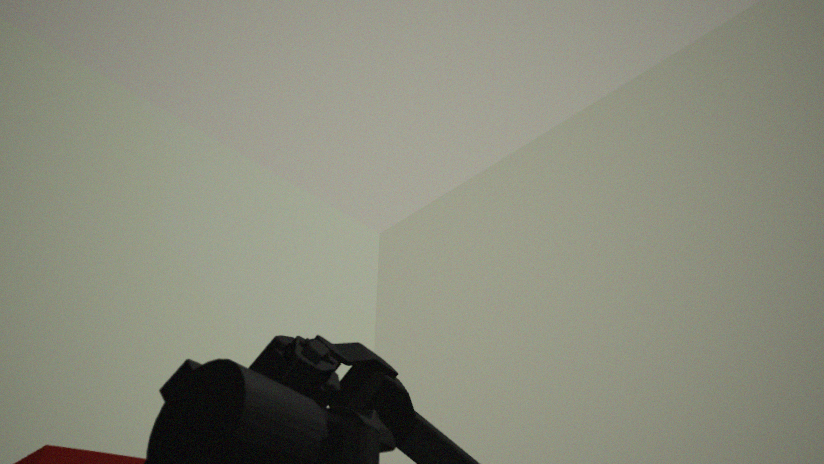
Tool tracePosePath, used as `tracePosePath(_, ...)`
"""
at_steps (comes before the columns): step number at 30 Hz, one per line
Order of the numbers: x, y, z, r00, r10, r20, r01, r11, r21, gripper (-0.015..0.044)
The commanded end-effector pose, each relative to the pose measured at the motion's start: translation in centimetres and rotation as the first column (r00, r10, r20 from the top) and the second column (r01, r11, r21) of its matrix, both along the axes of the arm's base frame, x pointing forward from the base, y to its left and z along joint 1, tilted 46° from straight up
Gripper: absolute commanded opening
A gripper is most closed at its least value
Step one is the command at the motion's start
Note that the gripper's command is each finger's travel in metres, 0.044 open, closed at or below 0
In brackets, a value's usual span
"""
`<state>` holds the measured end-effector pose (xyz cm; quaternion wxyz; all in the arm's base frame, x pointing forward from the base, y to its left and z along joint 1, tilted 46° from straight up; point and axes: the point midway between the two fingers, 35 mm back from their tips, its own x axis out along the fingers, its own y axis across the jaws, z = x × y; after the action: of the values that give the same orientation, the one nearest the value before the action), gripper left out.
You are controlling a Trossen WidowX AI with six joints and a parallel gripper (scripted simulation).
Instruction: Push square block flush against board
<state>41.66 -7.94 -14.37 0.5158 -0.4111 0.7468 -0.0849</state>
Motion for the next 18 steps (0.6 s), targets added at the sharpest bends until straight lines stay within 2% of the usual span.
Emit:
tracePosePath(1, 0.5, 0.2, -0.4, 1.0, -0.004, 0.003, 0.004, 1.0, -0.001, 0.0)
tracePosePath(9, 1.5, 0.5, -0.9, 1.0, -0.004, 0.003, 0.004, 1.0, -0.001, 0.0)
tracePosePath(14, 1.9, 4.1, 3.0, 1.0, -0.003, 0.003, 0.003, 1.0, 0.001, 0.0)
tracePosePath(18, 1.9, 4.3, 3.2, 1.0, -0.004, 0.004, 0.004, 1.0, 0.001, 0.0)
